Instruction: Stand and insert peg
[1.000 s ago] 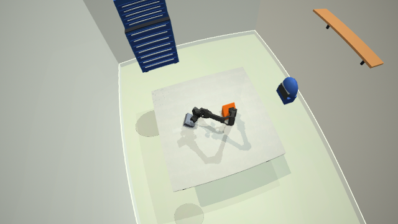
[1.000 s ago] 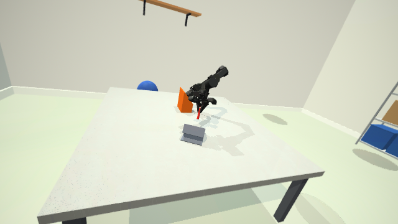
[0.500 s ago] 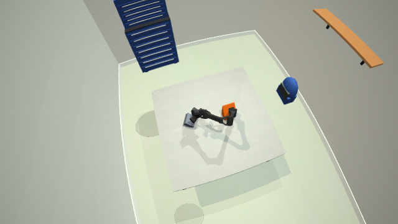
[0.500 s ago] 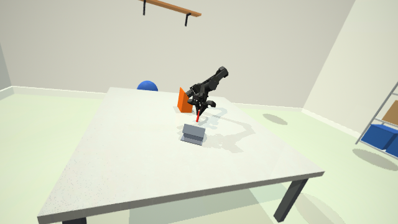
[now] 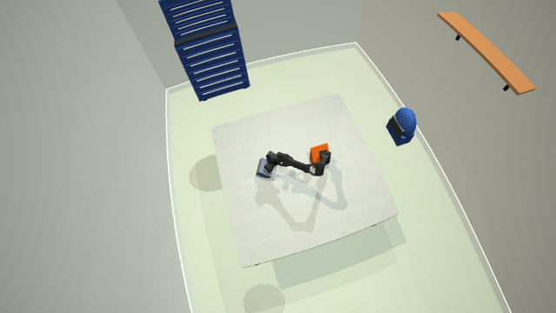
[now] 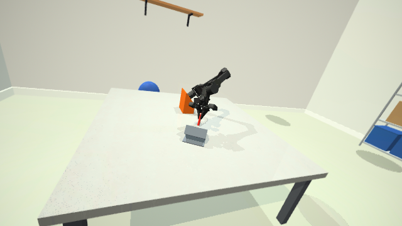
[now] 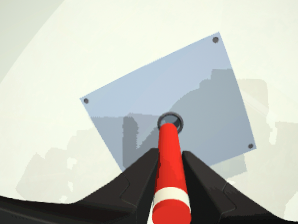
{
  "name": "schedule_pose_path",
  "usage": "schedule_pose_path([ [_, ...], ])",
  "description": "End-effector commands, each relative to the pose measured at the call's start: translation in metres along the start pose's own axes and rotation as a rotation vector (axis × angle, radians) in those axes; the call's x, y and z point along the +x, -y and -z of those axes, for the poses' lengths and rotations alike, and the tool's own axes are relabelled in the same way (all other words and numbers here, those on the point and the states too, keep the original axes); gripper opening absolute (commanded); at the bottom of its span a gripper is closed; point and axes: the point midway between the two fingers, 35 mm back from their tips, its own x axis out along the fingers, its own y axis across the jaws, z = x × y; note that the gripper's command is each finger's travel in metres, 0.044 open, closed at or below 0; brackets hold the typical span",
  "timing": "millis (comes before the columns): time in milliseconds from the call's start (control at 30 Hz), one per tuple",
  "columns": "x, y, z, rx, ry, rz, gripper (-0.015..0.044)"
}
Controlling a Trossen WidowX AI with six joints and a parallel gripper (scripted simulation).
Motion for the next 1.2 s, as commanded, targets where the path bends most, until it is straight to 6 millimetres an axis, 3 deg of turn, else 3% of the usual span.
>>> schedule_pose_path([
  [0,0.0077,0.0015,0.0,0.004,0.0,0.005,0.0],
  [1167,0.0093,0.0034,0.0005,0.0,0.0,0.0,0.0],
])
